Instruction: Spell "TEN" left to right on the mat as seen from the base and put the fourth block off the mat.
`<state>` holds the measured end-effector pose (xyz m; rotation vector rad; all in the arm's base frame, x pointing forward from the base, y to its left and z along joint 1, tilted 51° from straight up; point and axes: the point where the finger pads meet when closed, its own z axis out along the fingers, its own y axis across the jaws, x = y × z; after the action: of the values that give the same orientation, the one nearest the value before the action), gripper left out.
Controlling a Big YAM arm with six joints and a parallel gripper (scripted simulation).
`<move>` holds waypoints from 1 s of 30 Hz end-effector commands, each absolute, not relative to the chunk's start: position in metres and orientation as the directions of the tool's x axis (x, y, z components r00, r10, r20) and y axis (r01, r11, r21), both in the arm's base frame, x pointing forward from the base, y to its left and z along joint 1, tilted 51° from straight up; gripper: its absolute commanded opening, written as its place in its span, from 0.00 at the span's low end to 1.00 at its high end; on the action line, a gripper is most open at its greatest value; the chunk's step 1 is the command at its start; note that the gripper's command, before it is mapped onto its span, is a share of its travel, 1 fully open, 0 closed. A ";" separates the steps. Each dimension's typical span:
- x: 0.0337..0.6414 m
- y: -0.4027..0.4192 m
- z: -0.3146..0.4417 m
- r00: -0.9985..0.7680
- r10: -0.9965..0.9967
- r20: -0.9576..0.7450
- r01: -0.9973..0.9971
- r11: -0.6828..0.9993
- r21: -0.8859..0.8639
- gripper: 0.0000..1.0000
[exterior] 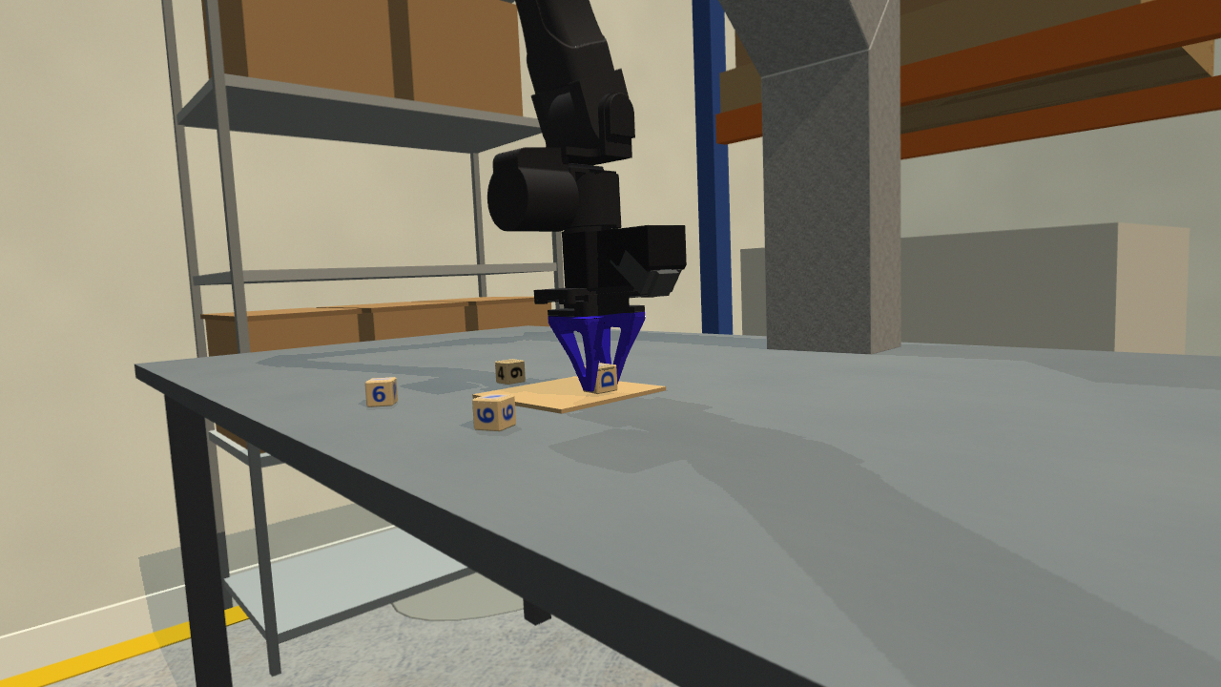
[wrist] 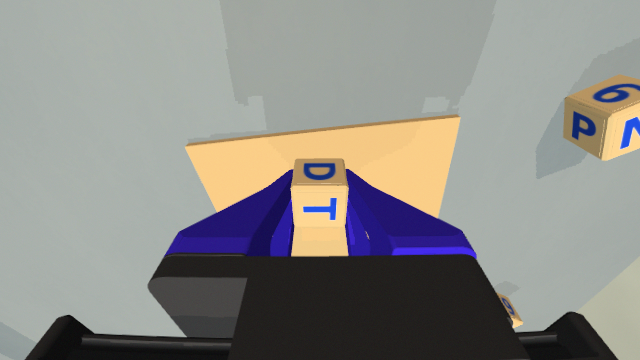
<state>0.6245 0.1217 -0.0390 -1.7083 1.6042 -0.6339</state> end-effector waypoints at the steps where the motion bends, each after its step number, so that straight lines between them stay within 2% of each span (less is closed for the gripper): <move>1: 0.636 0.116 -0.013 0.117 -0.987 -0.108 -0.604 0.015 -0.797 0.22; 7: 0.629 0.115 -0.034 0.113 -0.988 -0.106 -0.634 0.011 -0.773 0.22; 30: 0.629 0.113 -0.035 0.115 -0.988 -0.104 -0.635 0.008 -0.773 0.22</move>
<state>0.6275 0.1222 -0.0337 -1.7023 1.5952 -0.6391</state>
